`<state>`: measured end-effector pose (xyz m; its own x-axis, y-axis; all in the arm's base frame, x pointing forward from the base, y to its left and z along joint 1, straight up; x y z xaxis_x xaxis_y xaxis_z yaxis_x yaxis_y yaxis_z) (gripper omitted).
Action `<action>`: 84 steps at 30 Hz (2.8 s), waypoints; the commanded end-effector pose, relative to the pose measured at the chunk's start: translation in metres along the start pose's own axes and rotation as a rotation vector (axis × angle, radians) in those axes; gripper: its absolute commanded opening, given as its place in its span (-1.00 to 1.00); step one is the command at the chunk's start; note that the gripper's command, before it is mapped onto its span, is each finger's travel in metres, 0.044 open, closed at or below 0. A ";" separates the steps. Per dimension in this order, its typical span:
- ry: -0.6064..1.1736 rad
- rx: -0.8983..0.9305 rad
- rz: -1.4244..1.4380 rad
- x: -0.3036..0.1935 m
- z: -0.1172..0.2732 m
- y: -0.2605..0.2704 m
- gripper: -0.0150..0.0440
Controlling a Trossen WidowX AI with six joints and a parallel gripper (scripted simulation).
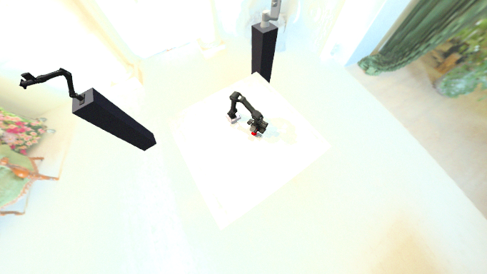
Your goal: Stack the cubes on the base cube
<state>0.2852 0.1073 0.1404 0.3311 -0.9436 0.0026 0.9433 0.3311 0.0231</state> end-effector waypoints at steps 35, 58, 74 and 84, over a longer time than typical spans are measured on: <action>0.000 -0.001 0.000 0.000 0.019 0.000 0.20; 0.000 0.000 0.000 0.000 0.050 0.000 0.20; 0.000 -0.002 0.000 0.000 0.067 0.000 0.56; 0.000 -0.002 0.000 0.000 0.073 0.000 0.86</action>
<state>0.2834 0.1067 0.2107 0.3309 -0.9437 0.0027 0.9435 0.3309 0.0186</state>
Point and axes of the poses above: the point midway between the two fingers, 35 mm back from their tips, its own z axis back along the fingers, its own y axis across the jaws, x = y × z, the point moved 9 cm from there along z, back along the fingers, and after that the axes turned 2 degrees about z, right-handed, at the moved point
